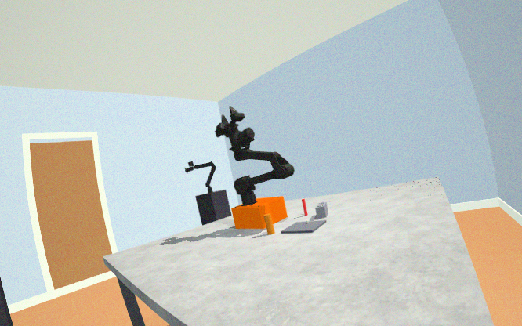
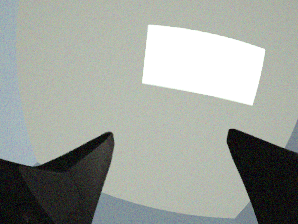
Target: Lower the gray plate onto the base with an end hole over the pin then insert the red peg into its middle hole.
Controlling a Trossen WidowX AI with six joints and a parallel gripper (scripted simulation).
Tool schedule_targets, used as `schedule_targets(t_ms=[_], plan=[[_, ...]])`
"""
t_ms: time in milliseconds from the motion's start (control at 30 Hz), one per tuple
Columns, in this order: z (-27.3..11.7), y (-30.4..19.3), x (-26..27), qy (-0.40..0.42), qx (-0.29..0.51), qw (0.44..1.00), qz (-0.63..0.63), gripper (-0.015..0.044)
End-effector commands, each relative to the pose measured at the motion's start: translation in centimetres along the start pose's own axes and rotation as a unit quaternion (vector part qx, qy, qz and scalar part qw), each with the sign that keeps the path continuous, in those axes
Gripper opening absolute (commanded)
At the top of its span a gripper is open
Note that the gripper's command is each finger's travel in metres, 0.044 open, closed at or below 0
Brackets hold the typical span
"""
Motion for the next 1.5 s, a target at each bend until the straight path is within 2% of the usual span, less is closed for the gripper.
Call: schedule_targets(t_ms=[0, 100, 367, 600, 800, 933, 1100, 1267, 1467], plan=[[0.0, 0.0, 0.0, 0.0, 0.0, 1.0, 0.0, 0.0426], [0.3, -0.2, 0.8, 0.01, 0.02, 1.0, -0.014, 0.044], [2.7, -1.6, 4.5, 0.109, 0.081, 0.991, -0.004, 0.044], [4.5, -5.9, 7.8, 0.182, 0.216, 0.959, 0.019, 0.044], [4.7, -11.4, 9.0, 0.185, 0.368, 0.91, 0.049, 0.044], [4.1, -15.4, 8.5, 0.149, 0.474, 0.865, 0.071, 0.044], [2.5, -20.1, 6.3, 0.062, 0.589, 0.802, 0.085, 0.044], [0.4, -23.8, 2.6, -0.057, 0.673, 0.732, 0.089, 0.044], [-3.4, -26.9, -3.1, -0.234, 0.738, 0.626, 0.095, 0.044]])
Point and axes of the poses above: the point midway between the two fingers, 35 mm back from their tips, its own z axis out along the fingers, its own x axis across the jaws, y = z × x, the point moved 9 cm from there along -z, back along the fingers, and after that the axes turned 10 degrees about z, right-handed, at the moved point
